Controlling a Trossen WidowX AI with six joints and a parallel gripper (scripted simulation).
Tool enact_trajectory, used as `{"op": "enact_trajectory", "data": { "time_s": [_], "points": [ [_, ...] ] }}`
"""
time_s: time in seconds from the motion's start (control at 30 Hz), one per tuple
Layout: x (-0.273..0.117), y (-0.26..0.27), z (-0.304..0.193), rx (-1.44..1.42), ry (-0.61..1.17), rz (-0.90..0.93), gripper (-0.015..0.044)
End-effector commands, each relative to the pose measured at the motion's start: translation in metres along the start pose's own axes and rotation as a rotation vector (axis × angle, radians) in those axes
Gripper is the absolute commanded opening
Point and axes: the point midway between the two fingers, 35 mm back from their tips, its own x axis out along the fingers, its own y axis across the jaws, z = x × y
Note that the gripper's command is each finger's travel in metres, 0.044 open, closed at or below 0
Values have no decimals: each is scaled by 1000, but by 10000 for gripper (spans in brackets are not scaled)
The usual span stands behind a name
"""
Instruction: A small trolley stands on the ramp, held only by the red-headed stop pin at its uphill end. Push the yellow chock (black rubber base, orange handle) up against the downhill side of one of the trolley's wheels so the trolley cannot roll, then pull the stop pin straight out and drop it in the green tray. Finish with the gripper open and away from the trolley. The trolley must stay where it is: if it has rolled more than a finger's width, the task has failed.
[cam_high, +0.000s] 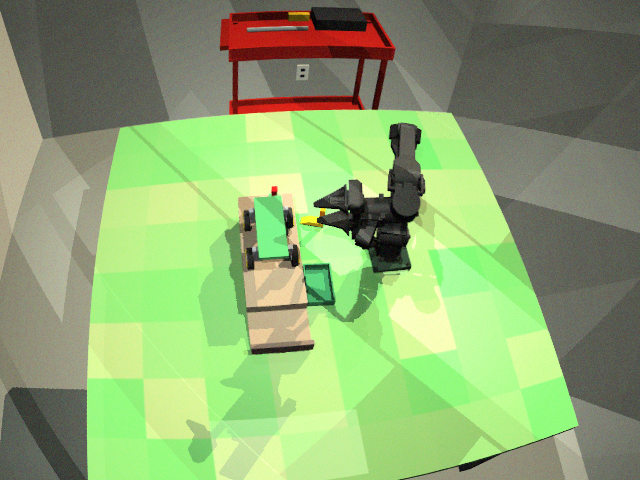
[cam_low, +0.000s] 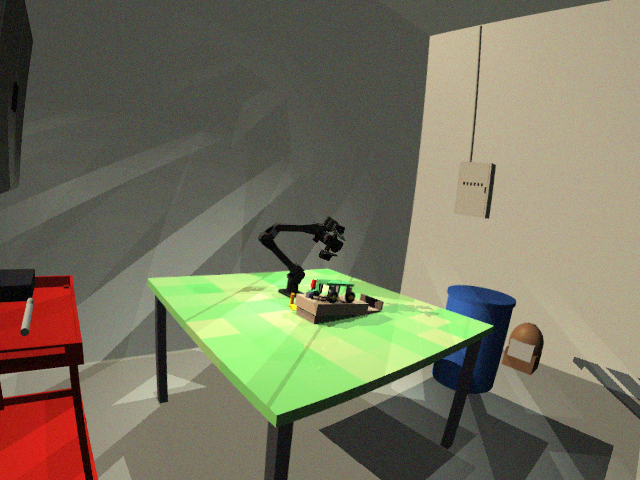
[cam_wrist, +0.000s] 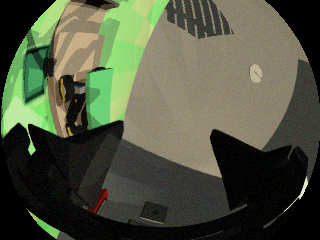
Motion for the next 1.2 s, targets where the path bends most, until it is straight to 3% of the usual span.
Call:
{"op": "enact_trajectory", "data": {
  "time_s": [0.0,0.23,1.17],
  "points": [
    [0,0,0,-2,1,2,374],
    [19,12,-6,-84,43,94,190],
    [72,91,-67,-324,117,674,190]
  ]
}}
